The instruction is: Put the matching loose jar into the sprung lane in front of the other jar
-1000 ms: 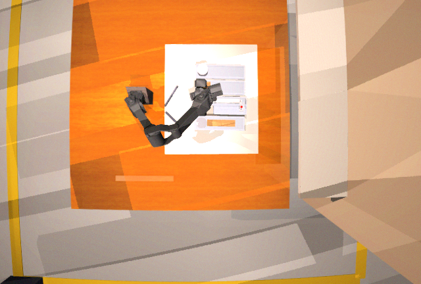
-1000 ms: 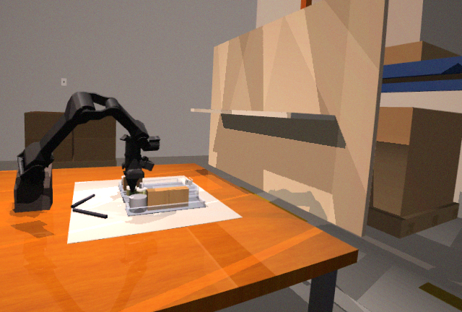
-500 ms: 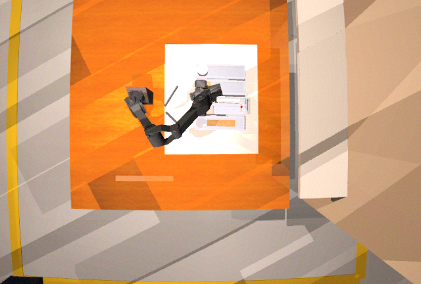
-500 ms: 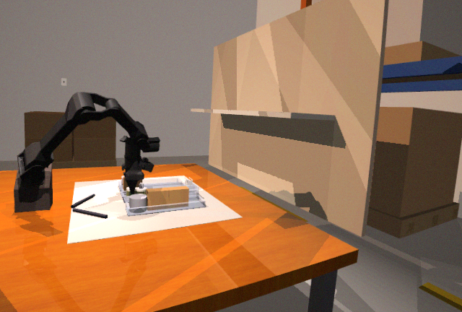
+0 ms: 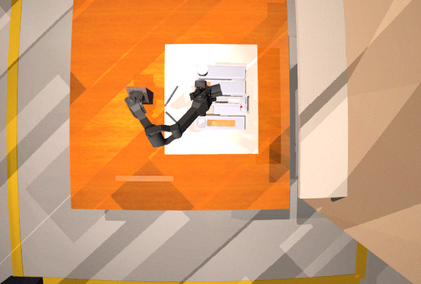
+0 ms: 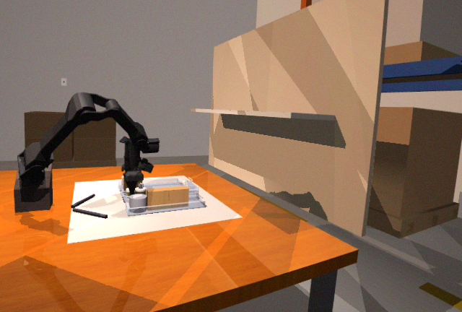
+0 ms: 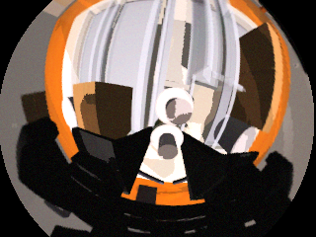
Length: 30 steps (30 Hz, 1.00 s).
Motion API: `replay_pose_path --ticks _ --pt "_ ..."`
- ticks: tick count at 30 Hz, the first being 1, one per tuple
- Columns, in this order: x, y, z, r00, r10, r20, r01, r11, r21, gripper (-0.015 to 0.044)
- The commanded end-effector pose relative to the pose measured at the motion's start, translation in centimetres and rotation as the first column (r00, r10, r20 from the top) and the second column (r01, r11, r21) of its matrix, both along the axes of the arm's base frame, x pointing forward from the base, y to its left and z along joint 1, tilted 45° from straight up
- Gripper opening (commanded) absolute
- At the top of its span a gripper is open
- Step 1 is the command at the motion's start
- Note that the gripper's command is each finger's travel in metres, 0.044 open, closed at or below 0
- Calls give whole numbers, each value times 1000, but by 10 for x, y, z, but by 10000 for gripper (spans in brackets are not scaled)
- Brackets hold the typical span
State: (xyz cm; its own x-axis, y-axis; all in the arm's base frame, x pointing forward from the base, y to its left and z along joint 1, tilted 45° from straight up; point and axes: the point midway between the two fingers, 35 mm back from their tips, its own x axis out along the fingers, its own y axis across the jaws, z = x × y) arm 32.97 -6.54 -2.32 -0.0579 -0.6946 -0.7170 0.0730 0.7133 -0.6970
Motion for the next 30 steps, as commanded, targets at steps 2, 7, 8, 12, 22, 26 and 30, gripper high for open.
replay_pose_path --ticks 2,7,8,12,22,26,30 --pt "1 0 0 1000 5 8 -5 1000 -4 0" --pt "0 0 0 1000 5 8 -5 1000 -4 0" --pt "0 0 0 1000 5 8 -5 1000 -4 0" --pt "0 0 0 1000 5 8 -5 1000 -4 0" --pt "-2 0 0 1000 5 8 -5 1000 -4 0" --pt "-3 0 0 1000 5 8 -5 1000 -4 0" --pt "-3 0 0 1000 5 8 -5 1000 -4 0"
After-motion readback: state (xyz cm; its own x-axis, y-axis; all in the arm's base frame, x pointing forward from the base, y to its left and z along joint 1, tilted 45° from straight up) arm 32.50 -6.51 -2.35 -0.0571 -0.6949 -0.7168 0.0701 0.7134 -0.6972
